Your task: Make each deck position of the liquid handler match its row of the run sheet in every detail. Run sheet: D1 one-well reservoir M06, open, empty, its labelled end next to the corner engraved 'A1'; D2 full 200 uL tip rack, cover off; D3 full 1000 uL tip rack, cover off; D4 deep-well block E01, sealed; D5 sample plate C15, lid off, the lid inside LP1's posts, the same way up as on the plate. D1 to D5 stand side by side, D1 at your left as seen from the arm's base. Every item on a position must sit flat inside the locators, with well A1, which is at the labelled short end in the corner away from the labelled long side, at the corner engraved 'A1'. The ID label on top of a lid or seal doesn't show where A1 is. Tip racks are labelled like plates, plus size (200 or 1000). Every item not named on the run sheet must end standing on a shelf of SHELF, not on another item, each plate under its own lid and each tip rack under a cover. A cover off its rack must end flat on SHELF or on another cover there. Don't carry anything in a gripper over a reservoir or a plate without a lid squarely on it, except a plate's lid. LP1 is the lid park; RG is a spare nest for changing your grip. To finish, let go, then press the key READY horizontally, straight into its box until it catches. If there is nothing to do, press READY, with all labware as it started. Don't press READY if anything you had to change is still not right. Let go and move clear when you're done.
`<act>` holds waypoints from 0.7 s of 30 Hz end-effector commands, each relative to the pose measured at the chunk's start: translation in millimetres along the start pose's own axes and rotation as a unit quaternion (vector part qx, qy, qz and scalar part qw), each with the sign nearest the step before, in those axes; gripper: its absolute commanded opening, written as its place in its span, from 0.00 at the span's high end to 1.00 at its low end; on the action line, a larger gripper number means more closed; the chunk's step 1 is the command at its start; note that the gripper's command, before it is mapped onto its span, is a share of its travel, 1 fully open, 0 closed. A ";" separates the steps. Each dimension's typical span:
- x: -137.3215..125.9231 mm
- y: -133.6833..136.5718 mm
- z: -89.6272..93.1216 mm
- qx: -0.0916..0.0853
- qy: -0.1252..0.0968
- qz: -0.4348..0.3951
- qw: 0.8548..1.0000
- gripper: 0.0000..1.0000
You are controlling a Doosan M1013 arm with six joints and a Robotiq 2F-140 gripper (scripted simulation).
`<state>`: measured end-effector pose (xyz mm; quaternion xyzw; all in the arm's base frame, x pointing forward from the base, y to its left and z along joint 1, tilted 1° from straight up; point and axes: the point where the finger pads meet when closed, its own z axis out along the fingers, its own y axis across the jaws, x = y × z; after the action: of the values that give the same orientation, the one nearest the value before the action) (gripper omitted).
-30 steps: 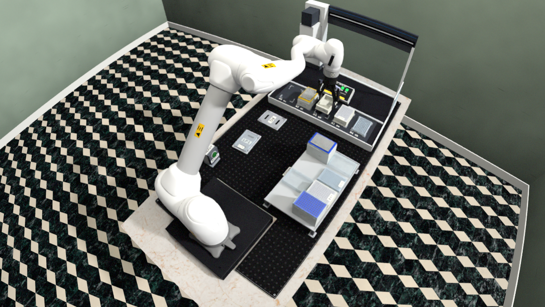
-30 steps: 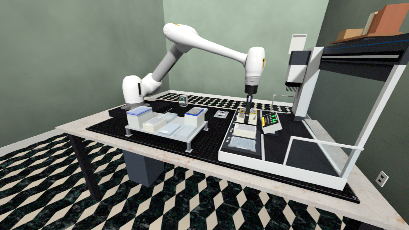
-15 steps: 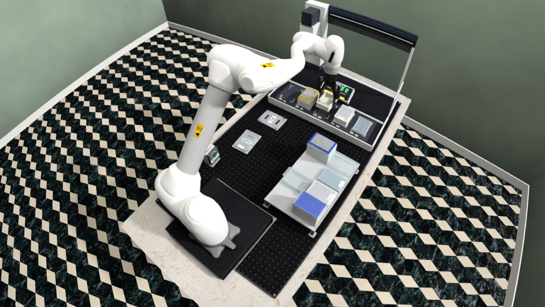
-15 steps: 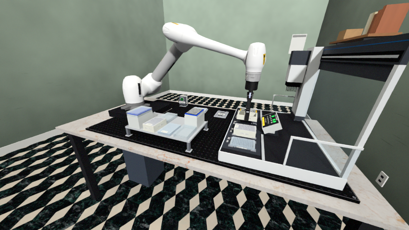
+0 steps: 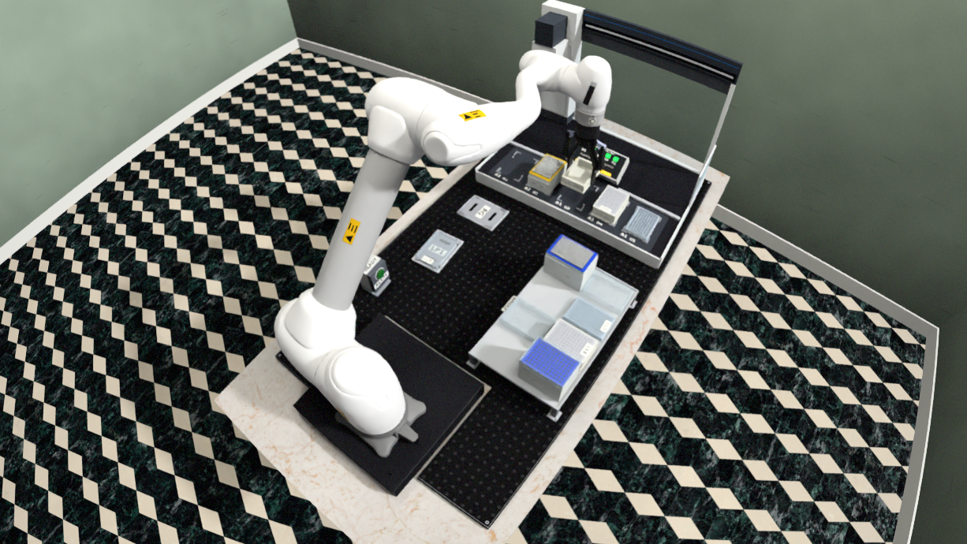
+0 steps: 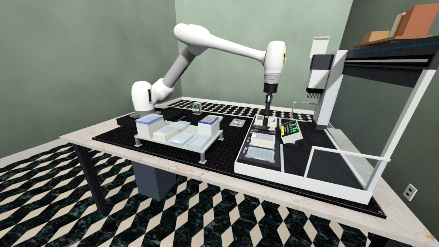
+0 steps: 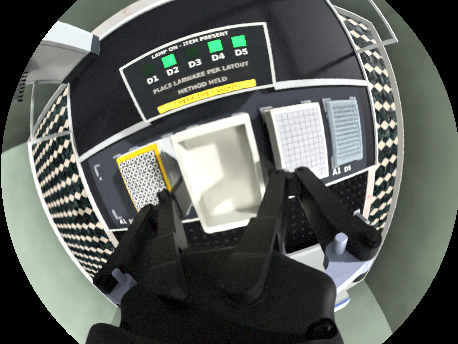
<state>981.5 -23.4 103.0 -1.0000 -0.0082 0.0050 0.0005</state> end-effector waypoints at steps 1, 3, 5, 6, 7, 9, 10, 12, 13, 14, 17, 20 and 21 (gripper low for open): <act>0.4 -0.1 -6.5 0.000 0.001 0.000 1.000 0.90; 0.4 -0.1 -9.9 0.000 0.001 0.000 1.000 0.90; 0.4 -0.1 -13.2 0.000 0.001 0.000 1.000 0.90; 0.4 -0.1 -14.9 0.000 0.001 0.000 1.000 0.90; 0.4 -0.1 -16.5 0.000 0.001 0.000 1.000 0.90; 0.4 -0.1 -19.9 0.000 0.001 0.000 1.000 0.90; 0.4 -0.1 -19.9 0.000 0.001 0.000 1.000 0.90; 0.4 -0.1 -21.5 0.000 0.001 0.000 1.000 0.90; 0.4 -0.1 -23.2 0.000 0.001 0.000 1.000 0.90; 0.4 -0.1 -24.9 0.000 0.001 0.000 1.000 0.90; 0.3 -0.1 -29.9 0.000 0.001 0.000 1.000 0.90; 0.3 -0.1 -34.9 0.000 0.001 0.000 1.000 0.90; 0.3 -0.1 -36.5 0.000 0.001 0.000 1.000 0.90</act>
<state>981.9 -23.5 134.7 -1.0000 -0.0082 0.0050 0.0005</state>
